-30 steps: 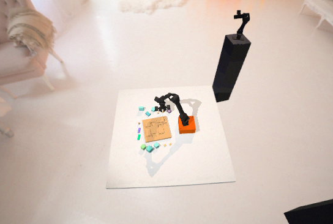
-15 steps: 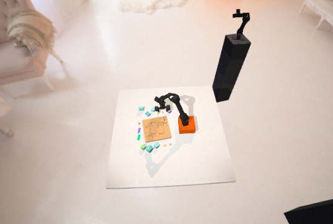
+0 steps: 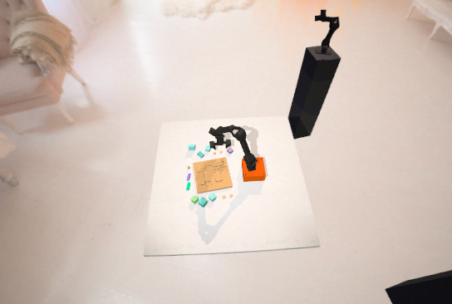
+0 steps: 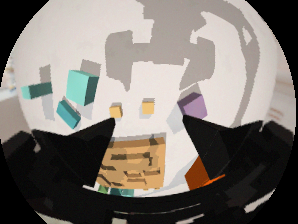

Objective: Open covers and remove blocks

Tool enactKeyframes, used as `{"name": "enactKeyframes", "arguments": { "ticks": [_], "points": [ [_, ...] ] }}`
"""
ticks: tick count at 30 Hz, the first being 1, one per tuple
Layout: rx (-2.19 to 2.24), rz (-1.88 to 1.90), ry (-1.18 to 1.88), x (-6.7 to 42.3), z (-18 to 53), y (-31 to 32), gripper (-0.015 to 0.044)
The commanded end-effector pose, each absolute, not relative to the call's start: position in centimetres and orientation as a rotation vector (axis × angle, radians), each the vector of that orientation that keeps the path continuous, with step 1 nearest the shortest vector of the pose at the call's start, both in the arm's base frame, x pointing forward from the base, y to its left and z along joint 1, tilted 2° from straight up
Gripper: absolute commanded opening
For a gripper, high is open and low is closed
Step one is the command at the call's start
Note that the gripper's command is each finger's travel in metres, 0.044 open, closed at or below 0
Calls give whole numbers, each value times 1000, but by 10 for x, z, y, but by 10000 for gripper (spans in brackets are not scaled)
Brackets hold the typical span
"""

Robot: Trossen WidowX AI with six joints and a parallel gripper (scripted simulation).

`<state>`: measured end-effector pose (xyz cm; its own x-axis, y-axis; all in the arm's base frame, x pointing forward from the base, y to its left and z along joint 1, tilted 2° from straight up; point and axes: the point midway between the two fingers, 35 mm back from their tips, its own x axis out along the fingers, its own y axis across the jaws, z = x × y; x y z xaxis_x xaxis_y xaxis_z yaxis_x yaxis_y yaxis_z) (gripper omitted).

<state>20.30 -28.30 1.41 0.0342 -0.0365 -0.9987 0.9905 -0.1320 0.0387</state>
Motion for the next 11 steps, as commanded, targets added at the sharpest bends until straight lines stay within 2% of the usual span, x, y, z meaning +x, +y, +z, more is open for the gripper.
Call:
{"name": "enactKeyframes", "arguments": {
  "ticks": [1, 8, 11],
  "points": [
    [1295, -1288, 1086, 203, 29, -283, 440],
    [1295, -1287, 1087, 202, 46, -281, 440],
    [1113, -1224, 1130, 201, 44, -286, 440]
  ]
}}
